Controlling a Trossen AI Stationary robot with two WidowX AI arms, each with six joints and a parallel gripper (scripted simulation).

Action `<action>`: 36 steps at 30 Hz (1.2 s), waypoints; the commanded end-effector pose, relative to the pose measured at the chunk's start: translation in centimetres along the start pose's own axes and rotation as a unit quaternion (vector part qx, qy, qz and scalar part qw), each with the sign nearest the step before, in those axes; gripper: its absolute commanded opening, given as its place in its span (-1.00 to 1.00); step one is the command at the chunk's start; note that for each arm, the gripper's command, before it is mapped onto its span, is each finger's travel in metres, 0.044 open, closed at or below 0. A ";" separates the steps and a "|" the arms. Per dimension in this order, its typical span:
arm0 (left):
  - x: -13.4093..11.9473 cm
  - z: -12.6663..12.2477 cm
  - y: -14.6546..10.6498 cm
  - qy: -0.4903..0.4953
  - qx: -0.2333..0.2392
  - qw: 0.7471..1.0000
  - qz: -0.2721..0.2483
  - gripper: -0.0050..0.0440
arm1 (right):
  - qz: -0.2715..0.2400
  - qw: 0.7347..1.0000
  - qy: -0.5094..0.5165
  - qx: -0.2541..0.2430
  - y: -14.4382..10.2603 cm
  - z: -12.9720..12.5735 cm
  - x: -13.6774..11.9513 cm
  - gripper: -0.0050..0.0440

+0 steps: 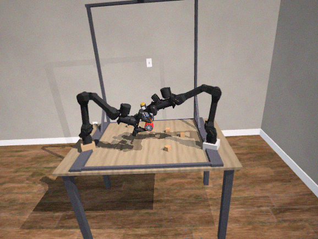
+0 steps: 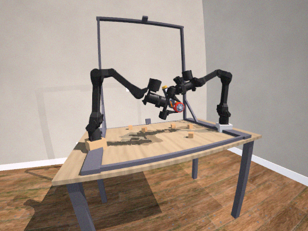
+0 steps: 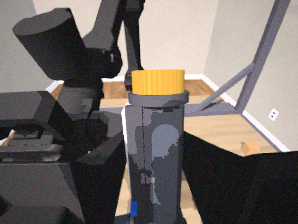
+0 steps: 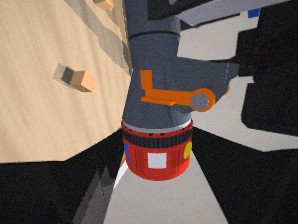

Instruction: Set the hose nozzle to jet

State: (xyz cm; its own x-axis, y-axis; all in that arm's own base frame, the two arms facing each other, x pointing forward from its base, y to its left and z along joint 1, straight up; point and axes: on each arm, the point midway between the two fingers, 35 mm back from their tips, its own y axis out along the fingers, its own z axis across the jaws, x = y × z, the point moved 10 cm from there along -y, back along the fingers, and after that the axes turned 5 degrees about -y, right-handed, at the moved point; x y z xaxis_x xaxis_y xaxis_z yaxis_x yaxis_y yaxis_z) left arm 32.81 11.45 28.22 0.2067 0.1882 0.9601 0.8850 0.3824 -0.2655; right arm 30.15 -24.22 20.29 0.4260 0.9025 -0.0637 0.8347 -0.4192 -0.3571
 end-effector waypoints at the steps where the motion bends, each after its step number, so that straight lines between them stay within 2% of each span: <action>1: 1.4 -0.2 -0.5 0.002 -0.004 1.000 -0.026 -0.10 | 0.004 1.000 -0.002 0.017 -0.2 -1.8 -0.2 -0.80; 2: 1.4 -0.2 -0.5 0.002 -0.004 1.000 -0.026 -0.10 | 0.004 1.000 -0.002 0.003 -0.2 -1.3 -0.1 0.87; 22: 1.4 -0.2 -0.5 0.002 -0.004 1.000 -0.026 -0.10 | 0.004 1.000 -0.002 0.003 -0.2 -1.3 -0.1 0.87; 36: 1.4 -0.2 -0.5 0.002 -0.004 1.000 -0.026 -0.10 | 0.004 1.000 -0.002 0.003 -2.2 -1.3 -0.1 0.87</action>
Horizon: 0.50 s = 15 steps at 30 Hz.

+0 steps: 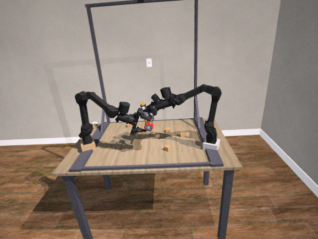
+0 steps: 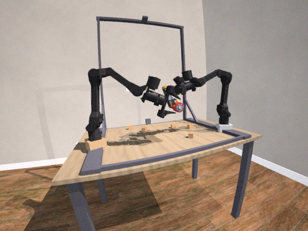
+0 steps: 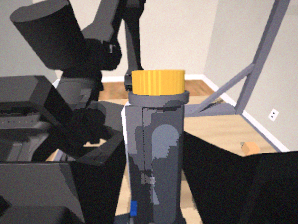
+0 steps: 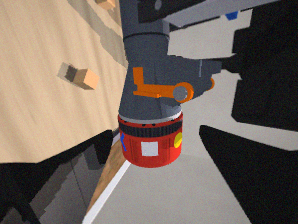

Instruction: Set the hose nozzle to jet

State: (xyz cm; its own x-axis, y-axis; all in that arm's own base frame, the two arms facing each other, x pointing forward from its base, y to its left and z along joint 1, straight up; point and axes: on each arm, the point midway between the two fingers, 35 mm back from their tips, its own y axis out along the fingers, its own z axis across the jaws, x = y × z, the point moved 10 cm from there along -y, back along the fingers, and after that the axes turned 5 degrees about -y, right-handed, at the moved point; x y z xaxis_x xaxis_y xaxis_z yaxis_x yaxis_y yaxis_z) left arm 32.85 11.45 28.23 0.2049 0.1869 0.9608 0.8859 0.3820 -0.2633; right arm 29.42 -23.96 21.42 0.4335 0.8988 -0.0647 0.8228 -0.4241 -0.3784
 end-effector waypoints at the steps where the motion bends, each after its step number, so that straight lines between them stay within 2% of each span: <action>1: 1.4 -0.1 -0.5 0.001 -0.004 1.000 -0.025 -0.10 | 0.000 1.000 -0.003 -0.009 -1.2 -0.5 0.0 0.87; 15: 1.4 -0.1 -0.5 0.001 -0.004 1.000 -0.025 -0.10 | -0.002 1.000 -0.004 -0.008 -3.0 -0.4 0.0 0.87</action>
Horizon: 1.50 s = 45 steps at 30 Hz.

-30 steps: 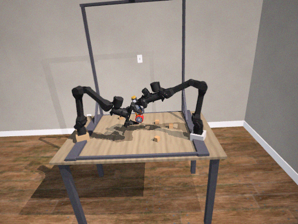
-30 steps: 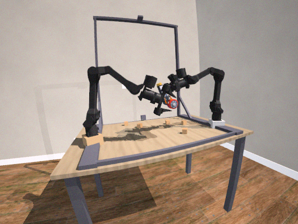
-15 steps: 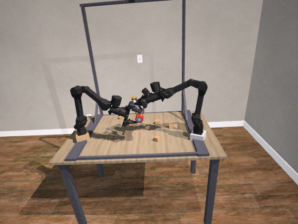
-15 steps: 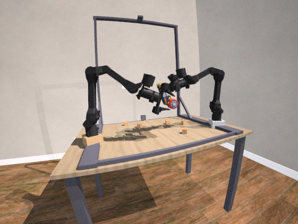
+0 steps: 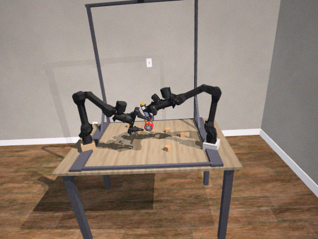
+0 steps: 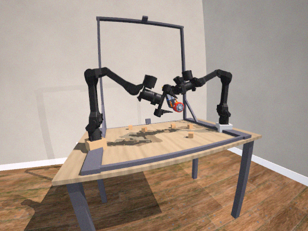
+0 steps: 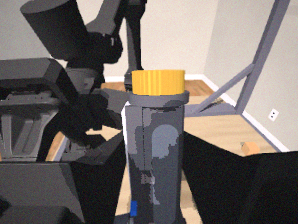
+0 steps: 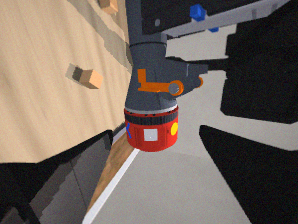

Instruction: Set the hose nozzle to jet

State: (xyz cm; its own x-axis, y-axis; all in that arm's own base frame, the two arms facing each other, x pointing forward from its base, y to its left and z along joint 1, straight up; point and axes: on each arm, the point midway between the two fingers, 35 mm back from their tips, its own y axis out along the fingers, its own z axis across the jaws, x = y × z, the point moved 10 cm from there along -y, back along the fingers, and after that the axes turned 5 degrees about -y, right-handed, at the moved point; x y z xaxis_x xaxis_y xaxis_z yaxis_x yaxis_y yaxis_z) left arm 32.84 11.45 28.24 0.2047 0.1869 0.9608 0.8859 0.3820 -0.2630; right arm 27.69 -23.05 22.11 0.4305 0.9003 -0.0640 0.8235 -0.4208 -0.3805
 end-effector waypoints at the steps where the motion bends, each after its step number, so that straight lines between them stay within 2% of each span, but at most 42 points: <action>1: 1.4 -0.1 -0.5 0.001 -0.004 1.000 -0.025 -0.10 | -0.001 1.000 -0.004 -0.009 -1.1 -0.5 0.0 0.87; 45: 1.4 -0.1 -0.5 0.001 -0.004 1.000 -0.025 -0.10 | -0.002 1.000 -0.004 -0.007 -6.9 -0.2 0.0 0.87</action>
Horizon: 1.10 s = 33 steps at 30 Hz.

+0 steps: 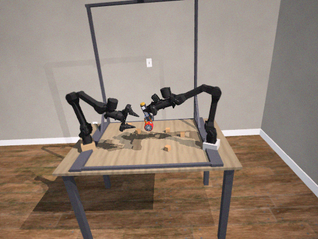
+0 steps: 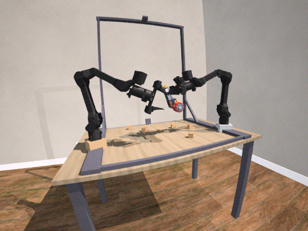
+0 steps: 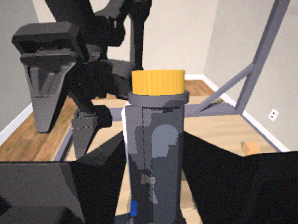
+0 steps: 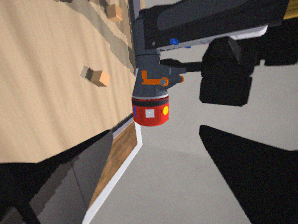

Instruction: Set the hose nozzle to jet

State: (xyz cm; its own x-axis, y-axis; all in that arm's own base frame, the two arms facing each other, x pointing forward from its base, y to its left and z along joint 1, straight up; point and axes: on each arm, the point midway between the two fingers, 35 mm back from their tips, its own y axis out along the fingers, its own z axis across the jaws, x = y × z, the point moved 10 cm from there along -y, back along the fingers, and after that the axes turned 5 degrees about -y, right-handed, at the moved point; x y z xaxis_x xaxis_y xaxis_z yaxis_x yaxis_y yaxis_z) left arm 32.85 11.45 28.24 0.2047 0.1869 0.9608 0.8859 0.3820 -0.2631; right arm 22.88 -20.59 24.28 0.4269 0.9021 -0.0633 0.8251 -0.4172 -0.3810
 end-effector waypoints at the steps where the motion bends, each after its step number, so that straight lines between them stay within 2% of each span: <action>1: 1.4 -0.1 -0.5 0.001 -0.004 1.000 -0.025 -0.10 | 0.000 1.000 -0.003 -0.007 -1.2 -0.3 0.0 0.87; 33: 1.4 -0.1 -0.5 0.001 -0.004 1.000 -0.025 -0.10 | -0.002 1.000 -0.004 -0.007 -1.1 -0.4 0.0 0.87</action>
State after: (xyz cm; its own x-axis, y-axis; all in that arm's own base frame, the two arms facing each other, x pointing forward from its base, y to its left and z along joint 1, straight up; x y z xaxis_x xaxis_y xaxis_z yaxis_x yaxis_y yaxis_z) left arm 32.85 11.45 28.24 0.2047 0.1869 0.9608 0.8859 0.3820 -0.2631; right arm 22.02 -20.15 24.36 0.4270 0.9022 -0.0604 0.8226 -0.4153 -0.3885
